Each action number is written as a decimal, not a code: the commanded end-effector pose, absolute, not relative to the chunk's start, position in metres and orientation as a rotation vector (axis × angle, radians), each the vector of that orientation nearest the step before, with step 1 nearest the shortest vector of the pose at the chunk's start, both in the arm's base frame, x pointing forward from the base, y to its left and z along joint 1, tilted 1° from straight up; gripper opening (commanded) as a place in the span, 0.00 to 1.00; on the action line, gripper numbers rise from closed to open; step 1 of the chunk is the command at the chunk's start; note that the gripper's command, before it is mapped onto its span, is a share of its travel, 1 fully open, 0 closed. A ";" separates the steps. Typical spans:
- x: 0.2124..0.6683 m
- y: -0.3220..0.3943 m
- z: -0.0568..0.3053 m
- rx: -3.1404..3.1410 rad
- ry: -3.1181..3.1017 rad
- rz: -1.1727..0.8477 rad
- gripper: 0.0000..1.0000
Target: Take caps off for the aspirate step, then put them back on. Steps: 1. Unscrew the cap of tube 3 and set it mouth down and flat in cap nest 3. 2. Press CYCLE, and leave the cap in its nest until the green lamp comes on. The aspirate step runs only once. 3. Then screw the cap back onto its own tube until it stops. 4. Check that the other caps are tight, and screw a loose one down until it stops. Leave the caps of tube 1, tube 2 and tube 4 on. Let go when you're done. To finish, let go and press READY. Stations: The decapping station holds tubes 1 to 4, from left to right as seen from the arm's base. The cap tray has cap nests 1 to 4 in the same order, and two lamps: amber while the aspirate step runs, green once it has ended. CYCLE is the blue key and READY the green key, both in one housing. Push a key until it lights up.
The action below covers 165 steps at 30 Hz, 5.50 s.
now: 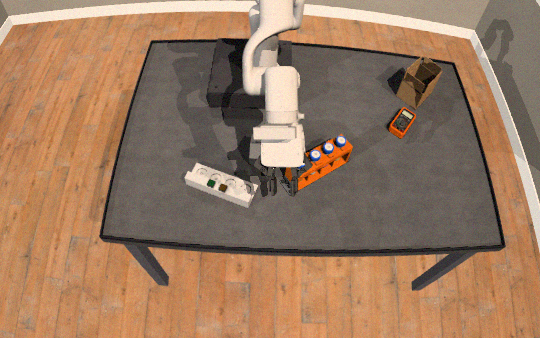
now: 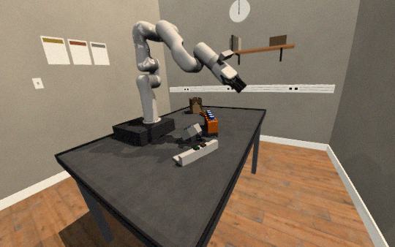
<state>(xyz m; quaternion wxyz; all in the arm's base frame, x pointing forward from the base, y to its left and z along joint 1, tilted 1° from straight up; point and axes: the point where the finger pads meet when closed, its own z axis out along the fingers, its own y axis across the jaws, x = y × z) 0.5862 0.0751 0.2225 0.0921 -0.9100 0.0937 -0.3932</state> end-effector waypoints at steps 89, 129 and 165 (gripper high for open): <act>0.391 0.050 0.092 -2.976 0.991 -0.044 0.46; 0.385 0.097 0.092 -2.372 2.047 -0.015 0.46; 0.373 0.181 0.056 -2.023 2.391 -0.012 0.46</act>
